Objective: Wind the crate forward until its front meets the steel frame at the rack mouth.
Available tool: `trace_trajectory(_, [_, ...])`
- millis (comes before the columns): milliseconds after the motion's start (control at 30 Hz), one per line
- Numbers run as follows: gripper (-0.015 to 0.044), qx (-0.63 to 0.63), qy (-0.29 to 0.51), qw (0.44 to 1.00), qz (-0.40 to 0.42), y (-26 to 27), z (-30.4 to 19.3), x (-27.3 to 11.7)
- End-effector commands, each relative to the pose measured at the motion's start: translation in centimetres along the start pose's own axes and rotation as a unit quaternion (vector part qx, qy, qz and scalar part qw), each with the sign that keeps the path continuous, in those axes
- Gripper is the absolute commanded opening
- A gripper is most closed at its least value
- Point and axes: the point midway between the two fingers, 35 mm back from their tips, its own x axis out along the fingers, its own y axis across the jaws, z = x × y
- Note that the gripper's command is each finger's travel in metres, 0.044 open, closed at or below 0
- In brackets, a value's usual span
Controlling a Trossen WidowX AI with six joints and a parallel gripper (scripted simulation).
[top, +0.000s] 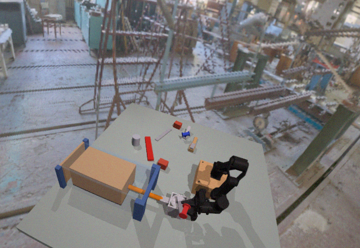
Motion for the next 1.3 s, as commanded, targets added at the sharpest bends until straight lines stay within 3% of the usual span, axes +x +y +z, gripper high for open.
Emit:
trace_trajectory(0, [0.0240, 0.008, 0.002, 1.000, 0.001, 0.1, -0.3, 0.0])
trace_trajectory(667, [0.0240, 0.001, 0.003, 1.000, -0.004, -0.2, -0.2, -0.3])
trace_trajectory(967, [0.0240, 0.004, 0.049, 0.998, -0.029, -2.2, -0.6, -6.0])
trace_trajectory(1267, [0.0240, 0.022, 0.121, 0.992, -0.011, -0.6, 0.5, -10.7])
